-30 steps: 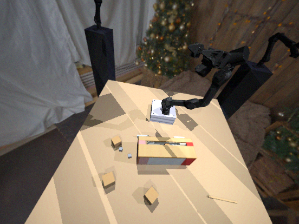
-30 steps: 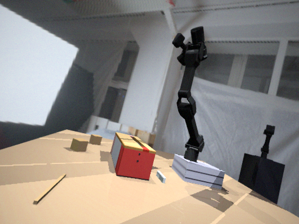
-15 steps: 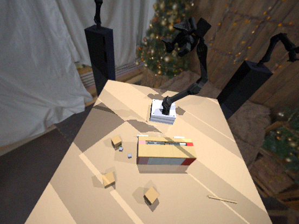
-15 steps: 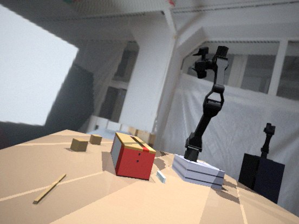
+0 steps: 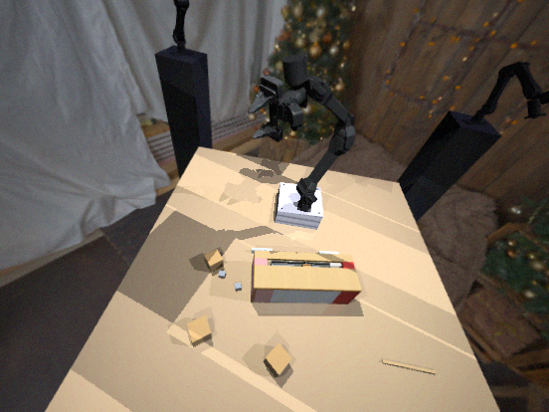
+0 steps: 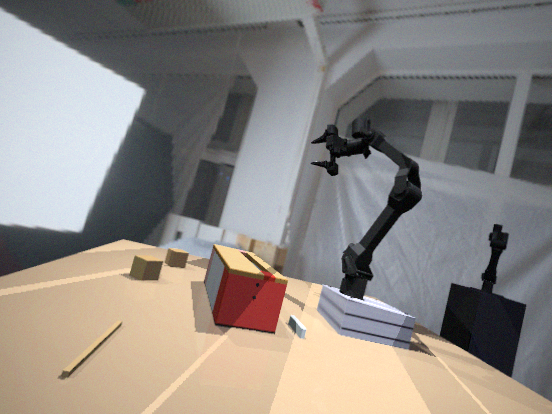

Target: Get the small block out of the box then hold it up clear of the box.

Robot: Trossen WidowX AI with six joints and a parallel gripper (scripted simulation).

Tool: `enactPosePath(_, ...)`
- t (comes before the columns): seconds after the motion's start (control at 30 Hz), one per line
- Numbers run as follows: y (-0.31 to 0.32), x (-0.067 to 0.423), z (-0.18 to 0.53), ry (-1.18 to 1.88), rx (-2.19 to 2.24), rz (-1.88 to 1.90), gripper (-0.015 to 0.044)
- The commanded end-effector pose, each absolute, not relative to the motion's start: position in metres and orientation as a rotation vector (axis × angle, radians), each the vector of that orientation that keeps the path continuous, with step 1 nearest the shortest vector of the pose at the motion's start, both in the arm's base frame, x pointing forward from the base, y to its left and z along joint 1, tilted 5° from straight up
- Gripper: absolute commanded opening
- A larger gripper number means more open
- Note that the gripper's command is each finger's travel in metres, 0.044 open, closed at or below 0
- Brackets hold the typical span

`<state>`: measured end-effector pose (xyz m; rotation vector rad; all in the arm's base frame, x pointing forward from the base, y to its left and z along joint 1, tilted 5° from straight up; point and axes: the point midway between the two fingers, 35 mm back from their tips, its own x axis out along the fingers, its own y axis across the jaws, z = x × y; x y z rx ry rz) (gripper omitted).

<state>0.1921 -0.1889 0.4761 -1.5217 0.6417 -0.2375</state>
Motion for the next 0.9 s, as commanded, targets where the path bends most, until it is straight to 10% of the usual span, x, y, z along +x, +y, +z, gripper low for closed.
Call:
enactPosePath(0.0,-0.188,0.23,0.43,0.667,-1.411,-0.074,0.04)
enactPosePath(0.5,-0.073,0.33,0.255,0.888,-1.286,0.6,0.04)
enactPosePath(0.87,0.054,0.299,0.123,1.234,-1.492,1.054,0.04)
